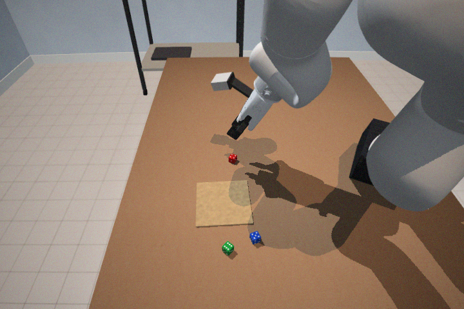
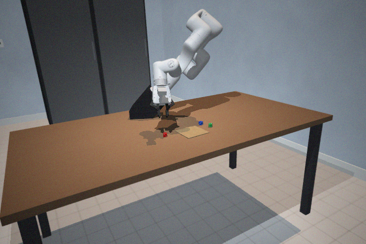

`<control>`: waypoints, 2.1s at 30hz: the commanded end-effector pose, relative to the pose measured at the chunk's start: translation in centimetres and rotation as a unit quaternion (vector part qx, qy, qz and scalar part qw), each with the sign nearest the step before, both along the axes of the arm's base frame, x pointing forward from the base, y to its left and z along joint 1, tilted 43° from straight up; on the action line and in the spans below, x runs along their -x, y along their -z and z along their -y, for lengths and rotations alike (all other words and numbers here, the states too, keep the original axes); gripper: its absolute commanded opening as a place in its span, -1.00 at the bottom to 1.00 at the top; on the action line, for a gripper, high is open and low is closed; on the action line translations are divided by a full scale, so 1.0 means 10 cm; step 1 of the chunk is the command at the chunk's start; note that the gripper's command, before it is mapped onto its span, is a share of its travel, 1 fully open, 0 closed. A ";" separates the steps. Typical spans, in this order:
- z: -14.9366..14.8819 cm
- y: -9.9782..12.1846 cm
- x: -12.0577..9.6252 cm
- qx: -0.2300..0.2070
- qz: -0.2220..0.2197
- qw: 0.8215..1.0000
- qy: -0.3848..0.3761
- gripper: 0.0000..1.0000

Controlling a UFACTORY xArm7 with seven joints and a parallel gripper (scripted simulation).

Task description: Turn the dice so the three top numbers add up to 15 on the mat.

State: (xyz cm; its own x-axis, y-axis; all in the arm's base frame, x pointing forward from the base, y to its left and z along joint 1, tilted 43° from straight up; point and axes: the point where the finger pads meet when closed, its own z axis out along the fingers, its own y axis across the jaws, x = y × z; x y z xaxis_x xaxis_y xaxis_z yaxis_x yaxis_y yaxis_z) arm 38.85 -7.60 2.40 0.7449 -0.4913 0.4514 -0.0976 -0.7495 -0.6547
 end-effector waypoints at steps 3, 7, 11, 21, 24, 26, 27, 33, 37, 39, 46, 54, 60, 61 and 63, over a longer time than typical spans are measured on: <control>0.04 -0.06 -0.09 -0.025 -0.078 0.994 -0.075 -0.28; 0.07 -0.11 -0.15 -0.032 -0.118 0.986 -0.113 -0.28; 0.09 -0.11 -0.16 -0.033 -0.133 0.983 -0.124 -0.28; 0.14 -0.16 -0.22 -0.039 -0.182 0.968 -0.169 -0.28; 0.14 -0.16 -0.22 -0.039 -0.182 0.968 -0.169 1.00; 0.14 -0.16 -0.22 -0.039 -0.182 0.968 -0.169 1.00; 0.14 -0.16 -0.22 -0.039 -0.182 0.968 -0.169 1.00; 0.14 -0.16 -0.22 -0.039 -0.182 0.968 -0.169 1.00; 0.13 -0.15 -0.22 -0.030 -0.172 0.968 -0.181 1.00; 0.12 -0.13 -0.22 -0.018 -0.156 0.967 -0.200 1.00; 0.07 -0.09 -0.22 0.026 -0.101 0.959 -0.264 1.00; 0.00 0.00 -0.21 0.107 0.006 0.919 -0.378 1.00; -0.06 0.05 -0.20 0.158 0.076 0.877 -0.447 1.00; -0.06 0.05 -0.20 0.158 0.076 0.877 -0.447 1.00; -0.07 0.07 -0.19 0.175 0.098 0.861 -0.468 1.00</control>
